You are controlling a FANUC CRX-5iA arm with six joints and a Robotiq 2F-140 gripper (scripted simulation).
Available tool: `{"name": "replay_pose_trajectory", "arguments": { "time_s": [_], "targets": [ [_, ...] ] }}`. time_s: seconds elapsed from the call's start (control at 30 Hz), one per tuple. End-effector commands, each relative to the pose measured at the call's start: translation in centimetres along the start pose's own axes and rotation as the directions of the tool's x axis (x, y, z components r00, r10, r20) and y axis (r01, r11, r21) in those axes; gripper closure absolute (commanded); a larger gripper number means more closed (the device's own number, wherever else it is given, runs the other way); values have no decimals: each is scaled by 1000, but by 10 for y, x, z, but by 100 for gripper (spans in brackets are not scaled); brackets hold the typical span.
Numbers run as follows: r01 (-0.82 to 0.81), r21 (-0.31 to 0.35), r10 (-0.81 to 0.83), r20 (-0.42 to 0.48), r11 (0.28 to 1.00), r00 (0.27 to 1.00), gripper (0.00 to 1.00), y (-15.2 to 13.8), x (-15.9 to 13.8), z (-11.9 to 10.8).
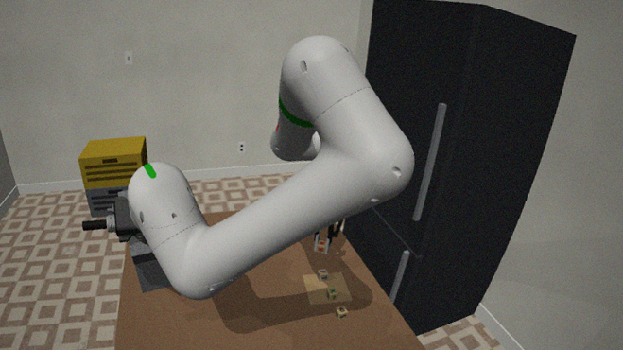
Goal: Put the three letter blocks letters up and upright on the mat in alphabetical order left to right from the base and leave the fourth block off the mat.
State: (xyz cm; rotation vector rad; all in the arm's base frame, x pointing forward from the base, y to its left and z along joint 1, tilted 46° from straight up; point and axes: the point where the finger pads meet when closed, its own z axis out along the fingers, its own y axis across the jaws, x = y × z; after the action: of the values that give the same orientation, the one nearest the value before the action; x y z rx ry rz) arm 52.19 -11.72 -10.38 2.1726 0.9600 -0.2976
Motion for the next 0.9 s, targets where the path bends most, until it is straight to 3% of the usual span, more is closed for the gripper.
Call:
{"name": "replay_pose_trajectory", "arguments": {
  "time_s": [0.0, 0.23, 0.73, 0.8, 0.87],
  "targets": [
    [-139, -10, 139, -5, 990, 990, 84, 3, -3, 0],
    [-263, -9, 263, -6, 965, 965, 84, 5, -6, 0],
    [-637, -6, 637, -9, 771, 771, 84, 14, -17, -1],
    [-637, -6, 637, -9, 771, 771, 84, 14, -17, -1],
    [-708, -5, 708, -10, 706, 706, 84, 15, -19, -1]
  ]
}}
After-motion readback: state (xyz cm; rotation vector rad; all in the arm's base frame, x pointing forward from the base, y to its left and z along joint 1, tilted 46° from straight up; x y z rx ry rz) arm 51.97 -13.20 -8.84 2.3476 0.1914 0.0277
